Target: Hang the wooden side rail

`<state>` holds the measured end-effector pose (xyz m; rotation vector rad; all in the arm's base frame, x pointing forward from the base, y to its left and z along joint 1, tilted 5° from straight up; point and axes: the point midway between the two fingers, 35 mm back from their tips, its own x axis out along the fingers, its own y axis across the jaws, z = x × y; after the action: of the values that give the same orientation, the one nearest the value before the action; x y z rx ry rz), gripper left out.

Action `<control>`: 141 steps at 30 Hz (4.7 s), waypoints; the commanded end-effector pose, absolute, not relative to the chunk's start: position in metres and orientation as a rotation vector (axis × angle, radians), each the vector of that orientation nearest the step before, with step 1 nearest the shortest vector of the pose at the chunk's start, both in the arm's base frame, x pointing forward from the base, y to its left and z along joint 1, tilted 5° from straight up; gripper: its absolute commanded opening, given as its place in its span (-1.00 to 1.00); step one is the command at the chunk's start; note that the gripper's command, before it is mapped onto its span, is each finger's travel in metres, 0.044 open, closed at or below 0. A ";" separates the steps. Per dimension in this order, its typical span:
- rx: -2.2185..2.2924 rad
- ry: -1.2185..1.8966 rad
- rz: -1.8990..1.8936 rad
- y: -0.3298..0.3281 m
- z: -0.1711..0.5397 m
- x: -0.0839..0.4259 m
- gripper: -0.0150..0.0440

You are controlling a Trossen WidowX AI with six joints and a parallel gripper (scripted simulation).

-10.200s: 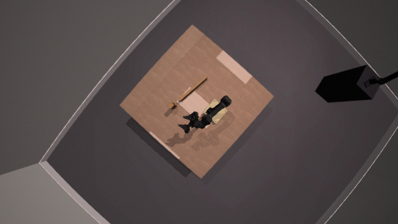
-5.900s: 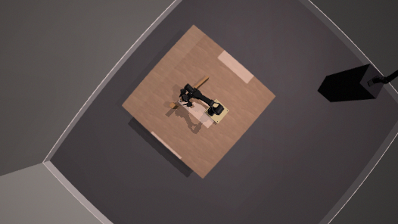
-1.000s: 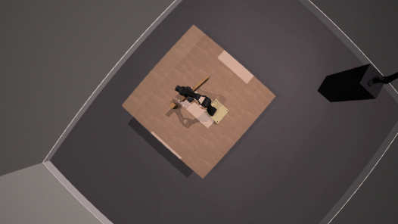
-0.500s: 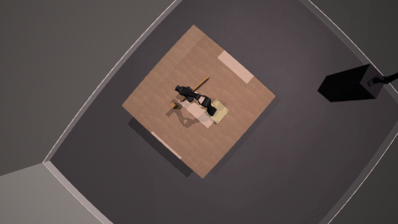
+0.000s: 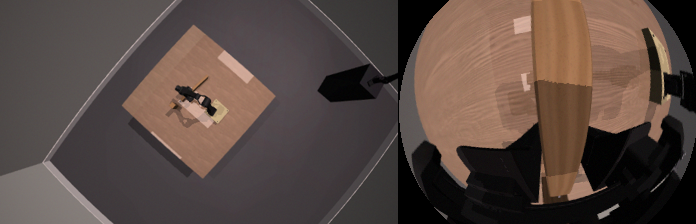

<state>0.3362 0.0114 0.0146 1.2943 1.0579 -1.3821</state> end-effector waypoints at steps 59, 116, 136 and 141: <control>1.219 1.117 -1.323 0.009 0.015 0.356 -0.49; 1.211 1.114 -1.309 0.010 0.024 0.356 -0.49; 1.211 1.114 -1.309 0.010 0.028 0.356 -0.49; 1.211 1.114 -1.309 0.010 0.029 0.356 -0.49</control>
<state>0.3535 0.0102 0.0220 1.2063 1.1271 -1.3228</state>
